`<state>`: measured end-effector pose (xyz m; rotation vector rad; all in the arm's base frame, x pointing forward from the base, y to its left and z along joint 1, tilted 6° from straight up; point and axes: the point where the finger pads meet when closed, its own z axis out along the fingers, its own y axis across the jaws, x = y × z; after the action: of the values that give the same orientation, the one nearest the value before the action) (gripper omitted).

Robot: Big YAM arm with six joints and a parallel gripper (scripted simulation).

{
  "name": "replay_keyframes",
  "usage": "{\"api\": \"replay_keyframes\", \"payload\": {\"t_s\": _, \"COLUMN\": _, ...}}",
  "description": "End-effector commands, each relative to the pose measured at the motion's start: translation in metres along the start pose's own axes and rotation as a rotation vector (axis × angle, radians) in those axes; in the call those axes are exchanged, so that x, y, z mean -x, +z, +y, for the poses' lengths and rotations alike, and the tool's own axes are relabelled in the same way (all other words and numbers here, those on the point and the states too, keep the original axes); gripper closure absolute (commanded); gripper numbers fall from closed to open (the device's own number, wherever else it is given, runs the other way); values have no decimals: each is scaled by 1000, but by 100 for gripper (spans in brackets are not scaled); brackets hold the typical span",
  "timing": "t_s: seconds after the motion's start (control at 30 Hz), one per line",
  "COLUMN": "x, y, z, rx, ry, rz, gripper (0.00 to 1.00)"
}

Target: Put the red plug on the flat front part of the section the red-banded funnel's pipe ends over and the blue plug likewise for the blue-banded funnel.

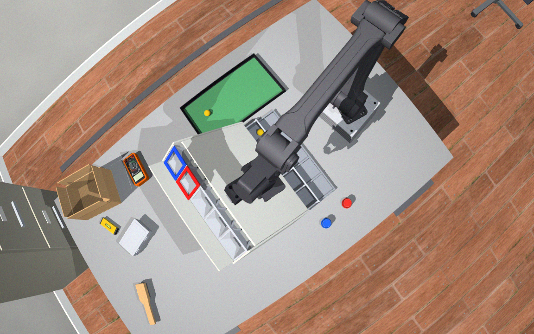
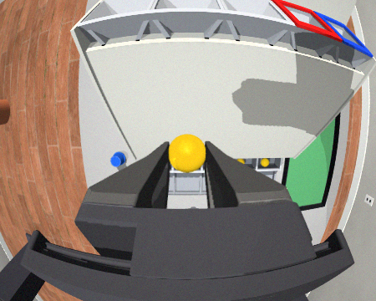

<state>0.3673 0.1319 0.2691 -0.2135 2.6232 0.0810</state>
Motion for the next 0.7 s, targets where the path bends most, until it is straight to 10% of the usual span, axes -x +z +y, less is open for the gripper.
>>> {"api": "replay_keyframes", "payload": {"t_s": 0.0, "x": 57, "y": 2, "z": 1, "rx": 3, "ry": 7, "rz": -51, "gripper": 100}}
{"api": "replay_keyframes", "payload": {"t_s": 0.3, "x": 129, "y": 40, "z": -2, "rx": 2, "ry": 7, "rz": -49, "gripper": 100}}
{"api": "replay_keyframes", "payload": {"t_s": 0.67, "x": 144, "y": 44, "z": -2, "rx": 2, "ry": 5, "rz": -53, "gripper": 100}}
